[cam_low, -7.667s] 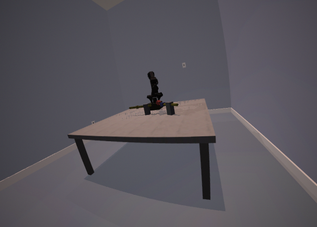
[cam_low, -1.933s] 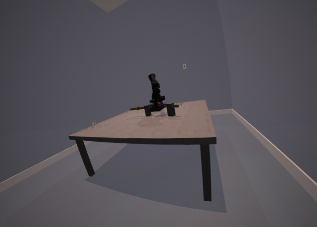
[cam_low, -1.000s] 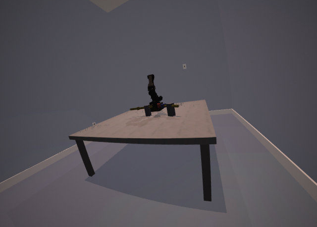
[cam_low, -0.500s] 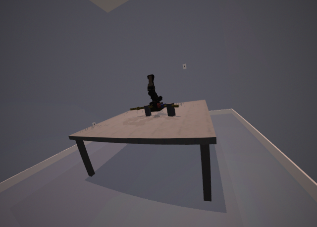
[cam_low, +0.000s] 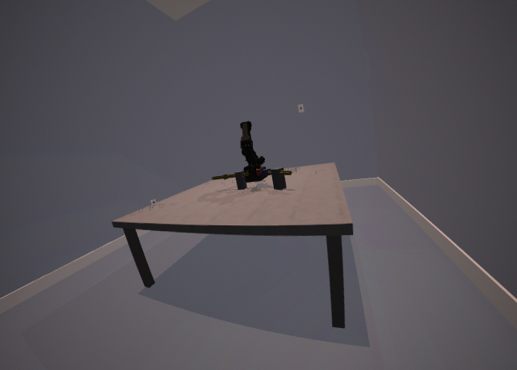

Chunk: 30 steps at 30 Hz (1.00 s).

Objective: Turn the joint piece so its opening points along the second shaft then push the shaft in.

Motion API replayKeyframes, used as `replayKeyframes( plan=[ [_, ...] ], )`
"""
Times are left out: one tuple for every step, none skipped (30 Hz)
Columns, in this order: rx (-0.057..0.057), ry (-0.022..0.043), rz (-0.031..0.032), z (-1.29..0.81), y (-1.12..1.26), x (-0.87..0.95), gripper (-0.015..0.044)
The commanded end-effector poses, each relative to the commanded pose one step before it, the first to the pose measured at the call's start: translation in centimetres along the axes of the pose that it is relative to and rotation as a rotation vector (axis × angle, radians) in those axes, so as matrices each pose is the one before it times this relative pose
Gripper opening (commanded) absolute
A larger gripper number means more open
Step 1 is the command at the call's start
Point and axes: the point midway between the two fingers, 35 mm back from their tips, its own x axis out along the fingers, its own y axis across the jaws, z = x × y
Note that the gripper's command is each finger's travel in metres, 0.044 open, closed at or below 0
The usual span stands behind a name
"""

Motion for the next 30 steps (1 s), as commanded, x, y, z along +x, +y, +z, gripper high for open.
replayKeyframes(
  plan=[
    [0.0002, 0.00034, -0.00033, 0.001, -0.003, 0.001, 0.0052],
    [0.0000, 0.00000, 0.00000, 0.000, 0.000, 0.000, 0.0079],
    [0.0000, 0.00000, 0.00000, 0.000, 0.000, 0.000, 0.0105],
    [0.0000, 0.00000, 0.00000, 0.000, 0.000, 0.000, 0.0131],
    [0.0000, 0.00000, 0.00000, 0.000, 0.000, 0.000, 0.0147],
    [0.0000, 0.00000, 0.00000, 0.000, 0.000, 0.000, 0.0147],
    [0.0000, 0.00000, 0.00000, 0.000, 0.000, 0.000, 0.0147],
    [0.0000, 0.00000, 0.00000, 0.000, 0.000, 0.000, 0.0173],
    [0.0000, 0.00000, 0.00000, 0.000, 0.000, 0.000, 0.0199],
    [0.0000, 0.00000, 0.00000, 0.000, 0.000, 0.000, 0.0226],
    [0.0000, 0.00000, 0.00000, 0.000, 0.000, 0.000, 0.0252],
    [0.0000, 0.00000, 0.00000, 0.000, 0.000, 0.000, 0.0278],
    [0.0000, 0.00000, 0.00000, 0.000, 0.000, 0.000, 0.0304],
    [0.0000, 0.00000, 0.00000, 0.000, 0.000, 0.000, 0.0331],
    [0.0000, 0.00000, 0.00000, 0.000, 0.000, 0.000, 0.0357],
    [0.0000, 0.00000, 0.00000, 0.000, 0.000, 0.000, 0.0383],
    [0.0000, 0.00000, 0.00000, 0.000, 0.000, 0.000, 0.0409],
    [0.0000, 0.00000, 0.00000, 0.000, 0.000, 0.000, 0.0436],
    [0.0000, 0.00000, 0.00000, 0.000, 0.000, 0.000, 0.0440],
    [0.0000, 0.00000, 0.00000, 0.000, 0.000, 0.000, 0.0440],
    [0.0000, 0.00000, 0.00000, 0.000, 0.000, 0.000, 0.0440],
    [0.0000, 0.00000, 0.00000, 0.000, 0.000, 0.000, 0.0440],
    [0.0000, 0.00000, 0.00000, 0.000, 0.000, 0.000, 0.0440],
    [0.0000, 0.00000, 0.00000, 0.000, 0.000, 0.000, 0.0440],
    [0.0000, 0.00000, 0.00000, 0.000, 0.000, 0.000, 0.0440],
    [0.0000, 0.00000, 0.00000, 0.000, 0.000, 0.000, 0.0440],
    [0.0000, 0.00000, 0.00000, 0.000, 0.000, 0.000, 0.0440],
    [0.0000, 0.00000, 0.00000, 0.000, 0.000, 0.000, 0.0440],
    [0.0000, 0.00000, 0.00000, 0.000, 0.000, 0.000, 0.0440],
    [0.0005, 0.00483, 0.00077, 0.008, 0.002, -0.011, 0.0440]
  ],
)
